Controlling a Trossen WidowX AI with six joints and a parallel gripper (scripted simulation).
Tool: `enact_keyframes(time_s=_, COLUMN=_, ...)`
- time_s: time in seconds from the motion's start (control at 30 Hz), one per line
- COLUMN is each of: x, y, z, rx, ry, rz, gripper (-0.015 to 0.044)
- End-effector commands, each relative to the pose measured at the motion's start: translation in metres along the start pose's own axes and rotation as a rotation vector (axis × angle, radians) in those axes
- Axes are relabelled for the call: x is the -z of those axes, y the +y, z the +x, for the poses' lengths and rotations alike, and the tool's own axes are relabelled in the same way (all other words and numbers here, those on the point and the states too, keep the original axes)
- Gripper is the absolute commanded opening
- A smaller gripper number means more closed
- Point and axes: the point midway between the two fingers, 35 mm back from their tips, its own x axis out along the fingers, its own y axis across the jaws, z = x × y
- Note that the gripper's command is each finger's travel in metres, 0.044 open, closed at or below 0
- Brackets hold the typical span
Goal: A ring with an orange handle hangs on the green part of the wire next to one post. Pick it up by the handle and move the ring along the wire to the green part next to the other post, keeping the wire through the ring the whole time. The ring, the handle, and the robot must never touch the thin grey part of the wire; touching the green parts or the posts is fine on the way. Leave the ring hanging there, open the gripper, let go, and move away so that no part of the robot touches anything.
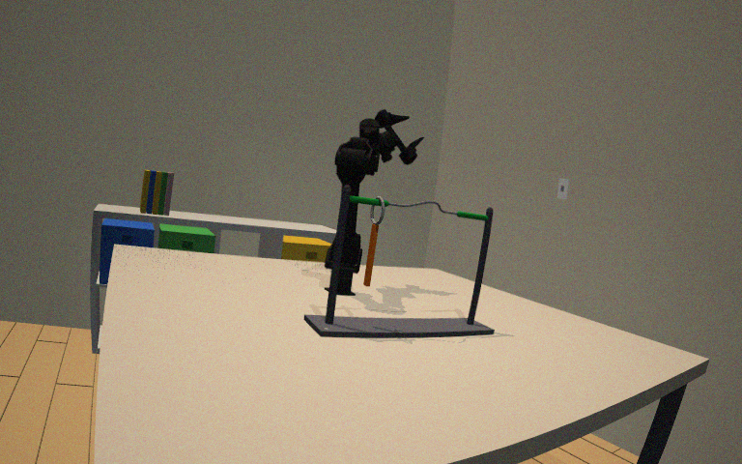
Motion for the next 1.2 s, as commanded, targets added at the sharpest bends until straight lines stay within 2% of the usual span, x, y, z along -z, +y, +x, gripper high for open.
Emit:
enact_keyframes(time_s=0.0, x=0.000, y=0.001, z=0.001, rx=0.000, ry=0.002, rz=0.000, gripper=0.0374)
enact_keyframes(time_s=0.27, x=0.024, y=0.044, z=0.020, rx=-0.025, ry=0.073, rz=-0.015, gripper=0.0164)
enact_keyframes(time_s=0.73, x=0.085, y=0.128, z=0.034, rx=-0.104, ry=0.191, rz=-0.023, gripper=0.0160)
enact_keyframes(time_s=1.17, x=0.153, y=0.203, z=0.017, rx=-0.219, ry=0.295, rz=0.007, gripper=0.0160)
